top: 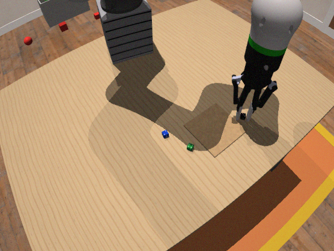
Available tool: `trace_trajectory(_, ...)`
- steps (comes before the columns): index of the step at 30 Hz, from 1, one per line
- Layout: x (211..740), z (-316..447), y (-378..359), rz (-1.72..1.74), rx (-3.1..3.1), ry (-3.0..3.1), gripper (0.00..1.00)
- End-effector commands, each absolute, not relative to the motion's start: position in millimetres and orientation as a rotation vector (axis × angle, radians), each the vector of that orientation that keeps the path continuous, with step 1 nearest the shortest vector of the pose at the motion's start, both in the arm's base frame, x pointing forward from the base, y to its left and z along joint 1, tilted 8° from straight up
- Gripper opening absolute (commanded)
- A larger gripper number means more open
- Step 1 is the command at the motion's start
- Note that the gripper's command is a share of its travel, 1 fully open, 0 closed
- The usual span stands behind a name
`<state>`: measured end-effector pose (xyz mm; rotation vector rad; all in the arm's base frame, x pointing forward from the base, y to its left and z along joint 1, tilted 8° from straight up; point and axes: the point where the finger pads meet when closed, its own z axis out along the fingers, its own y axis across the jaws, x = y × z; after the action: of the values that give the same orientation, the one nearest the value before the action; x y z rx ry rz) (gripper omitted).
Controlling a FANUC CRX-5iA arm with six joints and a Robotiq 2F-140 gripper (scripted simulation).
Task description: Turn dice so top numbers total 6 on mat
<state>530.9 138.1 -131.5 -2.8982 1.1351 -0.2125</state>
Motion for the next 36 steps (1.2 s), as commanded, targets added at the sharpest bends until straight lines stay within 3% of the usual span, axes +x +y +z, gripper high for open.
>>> trace_trajectory(1,531.1,-131.4,138.1,-0.213,-2.898,1.135,0.19)
trace_trajectory(28,531.1,-131.4,138.1,-0.213,-2.898,1.135,0.19)
trace_trajectory(29,531.1,-131.4,138.1,-0.213,-2.898,1.135,0.07)
trace_trajectory(36,531.1,-131.4,138.1,-0.213,-2.898,1.135,0.07)
